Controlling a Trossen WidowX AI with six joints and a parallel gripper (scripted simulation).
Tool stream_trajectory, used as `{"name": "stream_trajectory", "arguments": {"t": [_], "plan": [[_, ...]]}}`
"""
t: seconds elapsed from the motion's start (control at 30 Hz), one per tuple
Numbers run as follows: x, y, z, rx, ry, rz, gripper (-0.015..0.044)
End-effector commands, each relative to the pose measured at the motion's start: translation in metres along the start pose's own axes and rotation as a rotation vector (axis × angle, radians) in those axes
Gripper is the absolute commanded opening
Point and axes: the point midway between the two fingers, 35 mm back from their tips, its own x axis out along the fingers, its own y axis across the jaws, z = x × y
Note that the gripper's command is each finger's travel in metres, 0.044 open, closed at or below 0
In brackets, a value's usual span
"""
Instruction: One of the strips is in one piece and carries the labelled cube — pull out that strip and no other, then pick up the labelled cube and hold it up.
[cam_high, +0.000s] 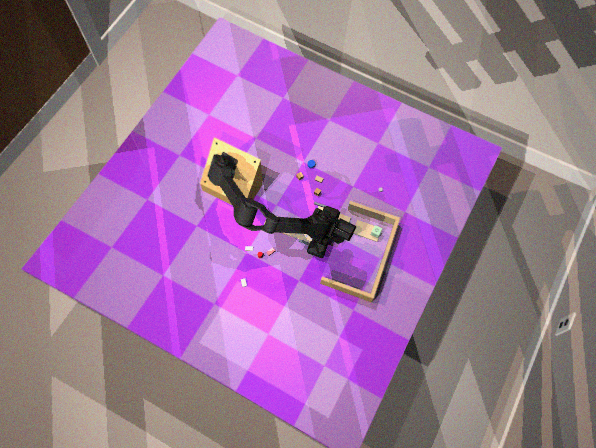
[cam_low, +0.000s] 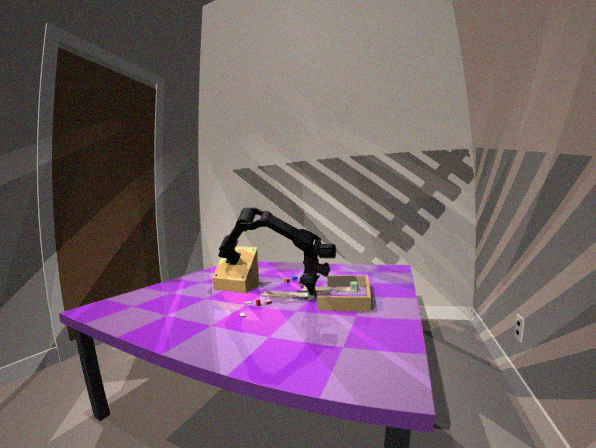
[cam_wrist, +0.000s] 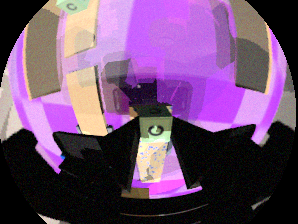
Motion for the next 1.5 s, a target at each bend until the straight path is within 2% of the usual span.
{"name": "stream_trajectory", "arguments": {"t": [0.0,0.1,0.63,1.47], "plan": [[0.0,0.0,0.0,0.001,0.0,0.0,0.0072],[-0.002,0.001,-0.002,0.0,0.0,0.0,0.0],[-0.043,0.016,-0.057,-0.011,0.004,-0.001,0.0],[-0.044,0.032,-0.119,-0.013,0.007,-0.001,0.0]]}}
